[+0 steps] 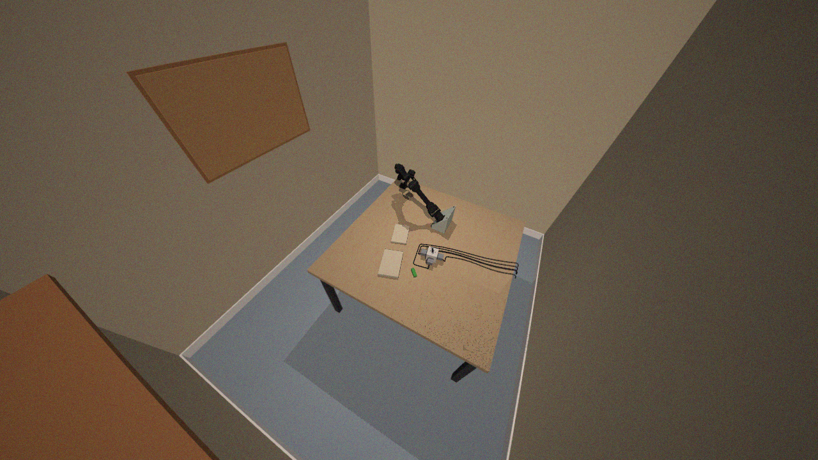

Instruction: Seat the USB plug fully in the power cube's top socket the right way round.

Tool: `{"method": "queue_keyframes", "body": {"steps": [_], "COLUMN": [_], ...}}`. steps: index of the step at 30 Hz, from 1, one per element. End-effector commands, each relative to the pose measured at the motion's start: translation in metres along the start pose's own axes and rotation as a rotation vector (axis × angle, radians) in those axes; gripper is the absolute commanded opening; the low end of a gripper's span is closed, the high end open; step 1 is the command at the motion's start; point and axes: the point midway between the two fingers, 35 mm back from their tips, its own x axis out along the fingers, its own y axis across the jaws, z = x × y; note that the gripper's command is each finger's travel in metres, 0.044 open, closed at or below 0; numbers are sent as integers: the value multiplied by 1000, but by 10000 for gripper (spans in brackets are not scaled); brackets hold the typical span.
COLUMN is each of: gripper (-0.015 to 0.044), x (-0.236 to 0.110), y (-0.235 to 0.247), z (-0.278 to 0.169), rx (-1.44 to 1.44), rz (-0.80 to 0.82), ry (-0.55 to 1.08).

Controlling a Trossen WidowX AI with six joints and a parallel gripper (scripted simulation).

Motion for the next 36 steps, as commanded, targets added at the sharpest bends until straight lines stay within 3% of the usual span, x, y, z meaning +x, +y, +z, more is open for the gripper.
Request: {"method": "queue_keyframes", "body": {"steps": [1, 5, 11, 21, 30, 36], "gripper": [426, 440, 440, 440, 440, 440], "x": [0, 1, -11, -73, -148, -189], "y": [1, 30, 115, 263, 387, 446], "z": [1, 12, 39, 46, 1, -69], "rx": [-2, -55, -193, -407, -493, -552], "rz": [3, 61, 226, 536, 851, 1007], "ry": [-1, -32, -131, -294, -309, -133]}}
